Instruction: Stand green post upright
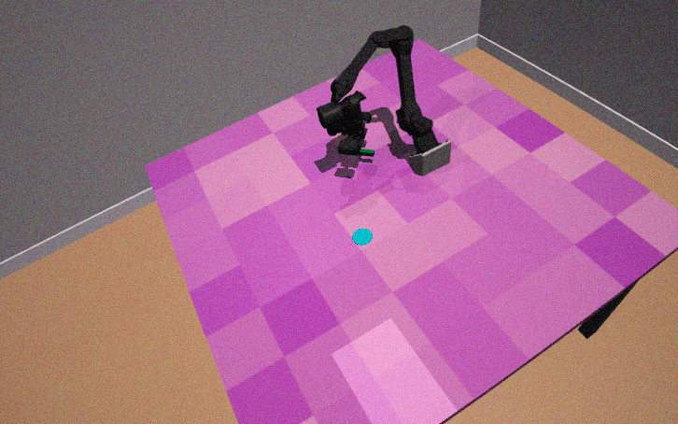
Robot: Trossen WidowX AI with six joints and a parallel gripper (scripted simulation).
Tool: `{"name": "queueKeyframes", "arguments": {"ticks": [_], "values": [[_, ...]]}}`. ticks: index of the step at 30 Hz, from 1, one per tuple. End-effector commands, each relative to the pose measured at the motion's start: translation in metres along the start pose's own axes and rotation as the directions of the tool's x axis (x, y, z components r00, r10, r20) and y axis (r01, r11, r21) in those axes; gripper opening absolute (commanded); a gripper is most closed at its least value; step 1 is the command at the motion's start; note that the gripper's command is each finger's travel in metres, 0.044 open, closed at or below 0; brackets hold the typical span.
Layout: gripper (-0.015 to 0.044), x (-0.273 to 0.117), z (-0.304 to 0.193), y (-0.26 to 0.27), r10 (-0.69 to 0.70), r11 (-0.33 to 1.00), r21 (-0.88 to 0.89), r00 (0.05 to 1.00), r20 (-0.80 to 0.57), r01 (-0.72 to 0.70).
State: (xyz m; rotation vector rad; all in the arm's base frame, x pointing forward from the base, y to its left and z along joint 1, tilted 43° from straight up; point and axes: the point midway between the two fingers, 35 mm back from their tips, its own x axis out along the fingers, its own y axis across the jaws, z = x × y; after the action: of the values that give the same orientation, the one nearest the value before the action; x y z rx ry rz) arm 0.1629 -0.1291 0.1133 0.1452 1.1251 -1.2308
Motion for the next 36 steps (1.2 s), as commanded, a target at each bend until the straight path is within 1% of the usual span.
{"name": "queueKeyframes", "arguments": {"ticks": [1,23,27,36], "values": [[0.0023,-0.011,0.001,0.002,0.009,1.0,0.0,1.0,-0.004,-0.009],[0.0023,-0.081,-0.003,-0.004,0.006,0.999,-0.043,1.0,0.005,-0.006],[0.0023,-0.085,-0.003,-0.004,0.005,0.999,-0.048,1.0,0.007,-0.004],[0.0023,-0.093,0.003,0.016,0.008,0.982,-0.187,1.0,0.004,-0.007]]}}
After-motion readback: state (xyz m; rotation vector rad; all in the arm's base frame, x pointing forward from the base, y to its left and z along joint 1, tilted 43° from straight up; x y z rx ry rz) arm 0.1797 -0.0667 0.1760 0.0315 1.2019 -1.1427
